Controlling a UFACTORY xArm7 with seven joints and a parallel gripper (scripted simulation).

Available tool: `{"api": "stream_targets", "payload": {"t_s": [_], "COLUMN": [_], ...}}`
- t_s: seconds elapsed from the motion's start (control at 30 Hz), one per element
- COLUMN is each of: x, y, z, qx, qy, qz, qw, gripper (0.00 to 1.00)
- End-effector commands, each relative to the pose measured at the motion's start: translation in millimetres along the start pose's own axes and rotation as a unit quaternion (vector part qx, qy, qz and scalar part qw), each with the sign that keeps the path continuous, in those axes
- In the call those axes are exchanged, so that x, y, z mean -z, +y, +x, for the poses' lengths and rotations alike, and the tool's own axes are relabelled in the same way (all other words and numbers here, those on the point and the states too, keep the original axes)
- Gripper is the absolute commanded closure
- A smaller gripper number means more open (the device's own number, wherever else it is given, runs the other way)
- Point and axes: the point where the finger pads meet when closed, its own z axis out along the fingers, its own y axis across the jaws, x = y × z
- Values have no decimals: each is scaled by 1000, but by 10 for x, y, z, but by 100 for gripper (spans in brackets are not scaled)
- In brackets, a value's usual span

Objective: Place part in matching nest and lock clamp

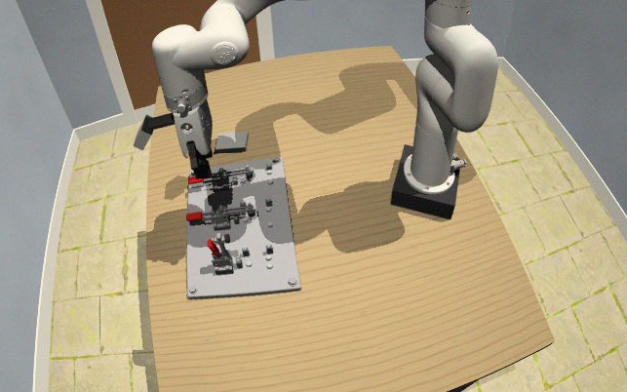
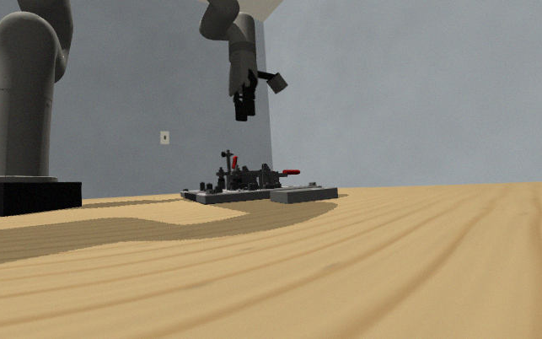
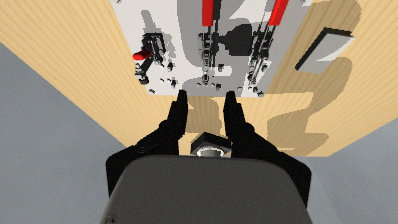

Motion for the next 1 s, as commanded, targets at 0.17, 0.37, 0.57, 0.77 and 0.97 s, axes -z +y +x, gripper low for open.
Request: {"api": "stream_targets", "payload": {"t_s": [0.17, 0.37, 0.57, 0.77, 0.97], "x": [13, 13, 10, -56, -165], "y": [-2, -2, -2, -2, -3], "z": [487, 544, 550, 550, 550], "qx": [0, 0, 0, 0, 0], "qy": [0, 0, 0, 0, 0], "qz": [0, 0, 0, 0, 0], "qw": [1000, 1000, 1000, 1000, 1000], "gripper": [53, 53, 53, 53, 53]}}
